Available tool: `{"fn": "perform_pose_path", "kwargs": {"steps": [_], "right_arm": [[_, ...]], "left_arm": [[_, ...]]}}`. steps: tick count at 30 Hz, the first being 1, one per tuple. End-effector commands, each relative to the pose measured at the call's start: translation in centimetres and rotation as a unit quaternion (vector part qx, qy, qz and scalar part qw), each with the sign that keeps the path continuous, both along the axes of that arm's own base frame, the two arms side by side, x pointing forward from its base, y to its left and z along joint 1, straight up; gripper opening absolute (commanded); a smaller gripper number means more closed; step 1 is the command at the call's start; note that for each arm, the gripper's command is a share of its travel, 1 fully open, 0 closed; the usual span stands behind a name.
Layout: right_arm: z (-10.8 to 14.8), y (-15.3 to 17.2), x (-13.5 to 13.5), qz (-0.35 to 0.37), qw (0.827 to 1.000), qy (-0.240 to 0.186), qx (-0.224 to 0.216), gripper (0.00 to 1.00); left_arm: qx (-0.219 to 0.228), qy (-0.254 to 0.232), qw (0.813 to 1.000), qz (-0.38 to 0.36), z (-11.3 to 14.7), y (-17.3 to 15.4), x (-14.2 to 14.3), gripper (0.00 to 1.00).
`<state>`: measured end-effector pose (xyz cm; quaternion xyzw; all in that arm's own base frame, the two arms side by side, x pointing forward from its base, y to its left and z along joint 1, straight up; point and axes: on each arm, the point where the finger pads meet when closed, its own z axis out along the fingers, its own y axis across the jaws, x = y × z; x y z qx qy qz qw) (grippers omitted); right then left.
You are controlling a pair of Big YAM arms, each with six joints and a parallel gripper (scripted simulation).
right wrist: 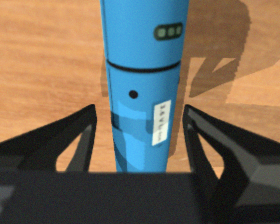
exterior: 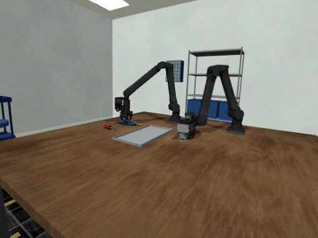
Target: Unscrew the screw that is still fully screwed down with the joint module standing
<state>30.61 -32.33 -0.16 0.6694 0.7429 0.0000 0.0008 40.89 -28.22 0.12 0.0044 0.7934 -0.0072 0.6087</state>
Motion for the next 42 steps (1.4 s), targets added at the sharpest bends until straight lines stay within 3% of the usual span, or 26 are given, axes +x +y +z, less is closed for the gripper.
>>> {"fn": "perform_pose_path", "kwargs": {"steps": [1,42], "right_arm": [[0.49,-0.47,-0.4,-0.007,1.0,-0.006,-0.005,0.65],[0.68,-0.39,-0.46,-0.007,1.0,-0.007,-0.006,0.65]], "left_arm": [[-0.007,-0.009,1.0,-0.002,0.72,-0.55,0.37,0.59],[-0.007,-0.009,1.0,-0.002,0.72,-0.55,0.37,0.59]]}}
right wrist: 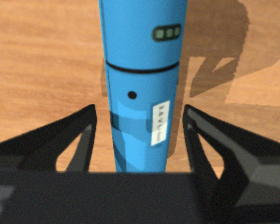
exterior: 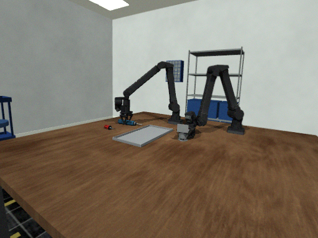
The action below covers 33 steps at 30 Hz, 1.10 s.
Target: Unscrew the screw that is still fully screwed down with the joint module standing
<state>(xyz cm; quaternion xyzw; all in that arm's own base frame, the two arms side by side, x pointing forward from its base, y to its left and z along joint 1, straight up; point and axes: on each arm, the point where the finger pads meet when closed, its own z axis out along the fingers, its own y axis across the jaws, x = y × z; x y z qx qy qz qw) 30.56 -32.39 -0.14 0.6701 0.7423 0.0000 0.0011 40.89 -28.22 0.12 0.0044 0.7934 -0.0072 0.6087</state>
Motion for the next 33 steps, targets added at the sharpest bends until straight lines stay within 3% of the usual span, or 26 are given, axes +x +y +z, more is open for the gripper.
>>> {"fn": "perform_pose_path", "kwargs": {"steps": [1,33], "right_arm": [[0.66,-0.33,-0.41,-0.006,1.0,-0.006,-0.006,0.65],[0.61,-0.24,-0.56,-0.006,1.0,-0.005,-0.005,0.65]], "left_arm": [[-0.007,-0.009,1.0,-0.002,0.72,-0.55,0.37,0.59],[-0.007,-0.009,1.0,-0.002,0.72,-0.55,0.37,0.59]]}}
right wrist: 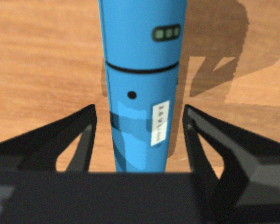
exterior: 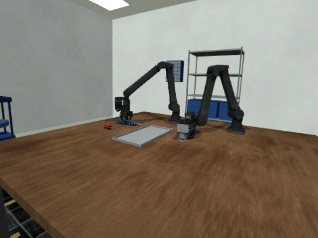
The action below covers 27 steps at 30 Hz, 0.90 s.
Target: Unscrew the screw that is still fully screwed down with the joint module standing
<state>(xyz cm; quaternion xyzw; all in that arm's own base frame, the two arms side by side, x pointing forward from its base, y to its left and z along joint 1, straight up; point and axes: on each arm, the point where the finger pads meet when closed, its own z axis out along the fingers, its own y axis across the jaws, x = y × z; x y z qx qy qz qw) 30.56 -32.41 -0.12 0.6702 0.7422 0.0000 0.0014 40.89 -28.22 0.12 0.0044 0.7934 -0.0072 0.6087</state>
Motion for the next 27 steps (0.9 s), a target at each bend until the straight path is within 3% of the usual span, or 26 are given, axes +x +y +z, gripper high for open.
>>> {"fn": "perform_pose_path", "kwargs": {"steps": [1,27], "right_arm": [[0.58,-0.22,-0.55,-0.005,1.0,-0.005,-0.004,0.65],[0.34,-0.17,-0.64,-0.005,1.0,-0.003,-0.002,0.65]], "left_arm": [[-0.007,-0.009,1.0,-0.002,0.72,-0.55,0.37,0.59],[-0.007,-0.009,1.0,-0.002,0.72,-0.55,0.37,0.59]]}}
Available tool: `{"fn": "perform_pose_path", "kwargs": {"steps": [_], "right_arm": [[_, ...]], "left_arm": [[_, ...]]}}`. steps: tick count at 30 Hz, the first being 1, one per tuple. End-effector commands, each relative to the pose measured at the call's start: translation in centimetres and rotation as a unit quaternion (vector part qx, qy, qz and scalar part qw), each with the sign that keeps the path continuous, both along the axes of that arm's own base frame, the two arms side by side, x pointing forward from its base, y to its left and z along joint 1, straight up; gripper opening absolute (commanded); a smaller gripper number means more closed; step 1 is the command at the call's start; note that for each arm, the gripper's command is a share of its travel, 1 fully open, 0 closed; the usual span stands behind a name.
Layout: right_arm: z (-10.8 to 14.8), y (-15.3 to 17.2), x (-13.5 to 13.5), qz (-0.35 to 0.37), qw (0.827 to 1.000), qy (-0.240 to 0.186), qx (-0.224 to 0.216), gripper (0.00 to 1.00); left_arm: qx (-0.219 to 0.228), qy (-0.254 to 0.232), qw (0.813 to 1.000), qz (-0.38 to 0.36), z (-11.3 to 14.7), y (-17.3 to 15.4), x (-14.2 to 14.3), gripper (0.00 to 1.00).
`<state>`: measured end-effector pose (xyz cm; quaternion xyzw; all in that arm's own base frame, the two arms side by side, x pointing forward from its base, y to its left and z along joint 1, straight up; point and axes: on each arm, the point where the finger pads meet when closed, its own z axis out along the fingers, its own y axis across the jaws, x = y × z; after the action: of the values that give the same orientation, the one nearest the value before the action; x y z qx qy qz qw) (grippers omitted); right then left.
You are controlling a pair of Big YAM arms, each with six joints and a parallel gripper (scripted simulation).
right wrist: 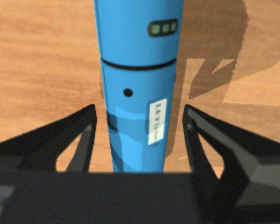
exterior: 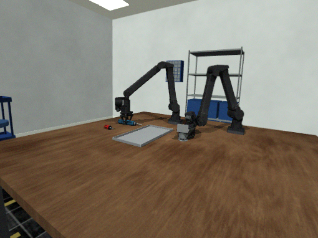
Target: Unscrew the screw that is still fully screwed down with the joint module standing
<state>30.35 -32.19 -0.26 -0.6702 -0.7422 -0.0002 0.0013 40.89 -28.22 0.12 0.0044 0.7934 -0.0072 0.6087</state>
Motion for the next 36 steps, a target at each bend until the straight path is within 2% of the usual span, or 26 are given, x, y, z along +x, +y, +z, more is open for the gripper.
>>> {"fn": "perform_pose_path", "kwargs": {"steps": [1,14,15,27,28,31,32,36], "right_arm": [[0.5,-0.4,-0.4,-0.005,1.0,-0.004,-0.004,0.65],[0.5,-0.4,-0.4,-0.005,1.0,-0.005,-0.005,0.65],[0.9,-0.9,0.7,-0.001,1.0,-0.01,-0.01,0.65],[0.9,-0.9,0.7,-0.001,1.0,-0.01,-0.01,0.65],[0.5,-0.5,-0.4,-0.005,1.0,-0.005,-0.005,0.65],[0.7,-0.7,-0.1,-0.005,1.0,-0.007,-0.007,0.65],[0.9,-1.0,0.7,-0.001,1.0,-0.01,-0.011,0.65],[0.9,-1.0,0.7,-0.001,1.0,-0.01,-0.011,0.65]], "left_arm": [[-0.007,-0.009,1.0,-0.002,0.7,-0.6,0.4,0.59],[-0.007,-0.009,1.0,-0.002,0.7,-0.6,0.4,0.59],[-0.007,-0.009,1.0,-0.002,0.7,-0.6,0.4,0.59],[-0.007,-0.009,1.0,-0.002,0.7,-0.6,0.4,0.59],[-0.007,-0.009,1.0,-0.002,0.7,-0.6,0.4,0.59],[-0.007,-0.009,1.0,-0.002,0.7,-0.6,0.4,0.59],[-0.007,-0.009,1.0,-0.002,0.7,-0.6,0.4,0.59],[-0.007,-0.009,1.0,-0.002,0.7,-0.6,0.4,0.59]]}}
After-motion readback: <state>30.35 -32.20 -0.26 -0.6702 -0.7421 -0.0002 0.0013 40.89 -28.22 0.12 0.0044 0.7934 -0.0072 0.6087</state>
